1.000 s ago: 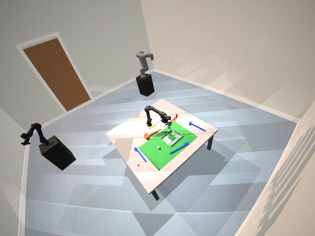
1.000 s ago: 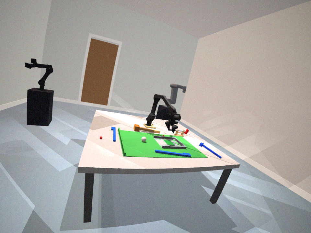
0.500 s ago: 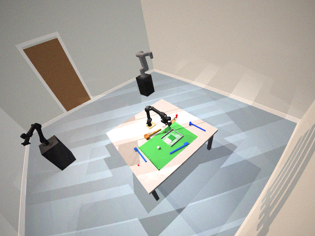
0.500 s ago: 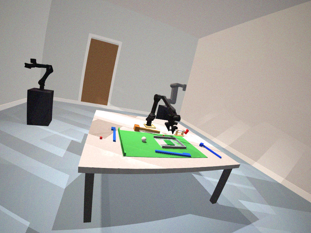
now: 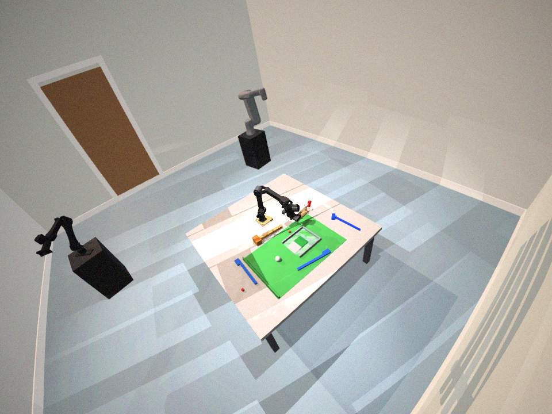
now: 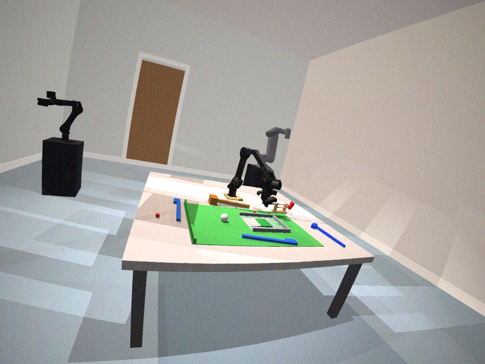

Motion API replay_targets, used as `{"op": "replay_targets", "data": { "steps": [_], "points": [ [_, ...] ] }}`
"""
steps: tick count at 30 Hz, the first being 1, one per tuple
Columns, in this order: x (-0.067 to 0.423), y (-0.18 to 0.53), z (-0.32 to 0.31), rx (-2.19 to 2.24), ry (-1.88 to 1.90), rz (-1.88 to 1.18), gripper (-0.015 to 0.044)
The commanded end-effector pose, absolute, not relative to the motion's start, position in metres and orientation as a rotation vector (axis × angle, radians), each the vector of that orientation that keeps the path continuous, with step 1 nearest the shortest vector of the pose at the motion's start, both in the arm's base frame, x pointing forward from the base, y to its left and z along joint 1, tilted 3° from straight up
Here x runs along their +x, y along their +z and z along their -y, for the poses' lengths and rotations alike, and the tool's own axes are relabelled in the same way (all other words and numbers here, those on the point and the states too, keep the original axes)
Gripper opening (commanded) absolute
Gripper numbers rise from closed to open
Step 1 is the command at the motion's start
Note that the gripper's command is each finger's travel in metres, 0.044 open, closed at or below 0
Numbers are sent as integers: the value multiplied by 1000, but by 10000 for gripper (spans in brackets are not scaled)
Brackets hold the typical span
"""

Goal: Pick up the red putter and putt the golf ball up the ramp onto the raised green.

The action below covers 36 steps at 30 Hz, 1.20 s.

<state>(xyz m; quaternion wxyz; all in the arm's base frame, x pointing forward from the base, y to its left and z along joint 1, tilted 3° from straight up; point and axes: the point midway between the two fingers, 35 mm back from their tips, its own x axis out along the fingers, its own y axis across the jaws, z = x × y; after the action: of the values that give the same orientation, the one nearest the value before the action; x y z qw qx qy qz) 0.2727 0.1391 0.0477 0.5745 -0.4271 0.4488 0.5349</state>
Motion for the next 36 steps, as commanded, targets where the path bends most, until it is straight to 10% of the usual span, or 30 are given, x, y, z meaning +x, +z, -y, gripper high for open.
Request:
{"op": "replay_targets", "data": {
  "steps": [1, 36],
  "points": [
    [273, 48, -139, -1001, 1252, -1051, 39],
    [287, 142, -115, -951, 1167, -1110, 0]
  ]
}}
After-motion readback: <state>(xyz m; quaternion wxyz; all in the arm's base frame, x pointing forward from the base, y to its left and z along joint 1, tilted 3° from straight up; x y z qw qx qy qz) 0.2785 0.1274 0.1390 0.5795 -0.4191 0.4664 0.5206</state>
